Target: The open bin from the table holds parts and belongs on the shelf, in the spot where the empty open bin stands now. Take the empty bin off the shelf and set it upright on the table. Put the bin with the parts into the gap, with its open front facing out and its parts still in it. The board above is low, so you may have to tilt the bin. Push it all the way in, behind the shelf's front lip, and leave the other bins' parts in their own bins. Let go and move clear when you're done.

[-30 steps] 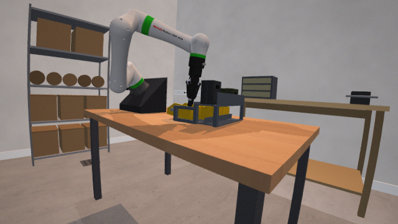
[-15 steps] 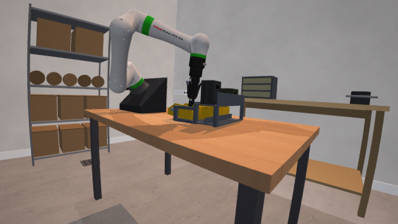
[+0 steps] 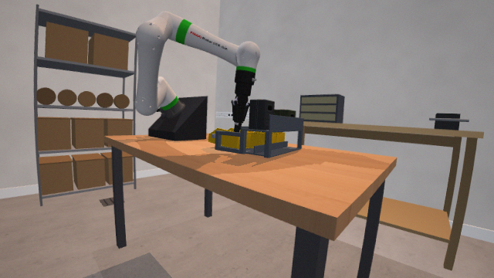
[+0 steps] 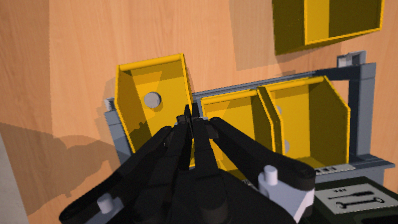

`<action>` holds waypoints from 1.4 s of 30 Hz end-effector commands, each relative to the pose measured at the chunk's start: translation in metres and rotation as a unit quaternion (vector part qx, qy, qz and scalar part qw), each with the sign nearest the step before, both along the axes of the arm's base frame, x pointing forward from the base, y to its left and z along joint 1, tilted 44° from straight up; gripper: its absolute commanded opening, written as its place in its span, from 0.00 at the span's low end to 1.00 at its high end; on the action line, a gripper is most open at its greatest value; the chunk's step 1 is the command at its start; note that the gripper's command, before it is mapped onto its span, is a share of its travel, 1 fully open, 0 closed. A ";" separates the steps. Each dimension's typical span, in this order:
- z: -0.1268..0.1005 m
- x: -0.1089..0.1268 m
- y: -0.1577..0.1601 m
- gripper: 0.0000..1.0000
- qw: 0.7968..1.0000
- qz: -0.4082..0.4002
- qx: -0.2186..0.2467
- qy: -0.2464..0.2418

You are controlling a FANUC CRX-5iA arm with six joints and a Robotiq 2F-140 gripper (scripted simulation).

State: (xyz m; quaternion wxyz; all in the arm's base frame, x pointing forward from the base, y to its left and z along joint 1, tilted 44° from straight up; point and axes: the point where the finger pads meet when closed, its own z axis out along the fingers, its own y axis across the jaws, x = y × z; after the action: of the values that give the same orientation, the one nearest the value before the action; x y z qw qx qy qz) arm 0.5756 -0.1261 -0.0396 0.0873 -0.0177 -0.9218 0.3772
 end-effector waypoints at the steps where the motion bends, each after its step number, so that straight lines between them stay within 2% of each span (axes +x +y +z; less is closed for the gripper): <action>1: 0.001 0.001 0.001 0.10 1.000 0.001 0.000 -0.001; 42: -0.001 0.013 0.000 0.10 1.000 0.006 0.000 -0.006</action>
State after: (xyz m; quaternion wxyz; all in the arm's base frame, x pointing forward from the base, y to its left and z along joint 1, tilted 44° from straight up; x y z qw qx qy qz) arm 0.5871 -0.1269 -0.0410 0.0814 -0.0153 -0.9224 0.3774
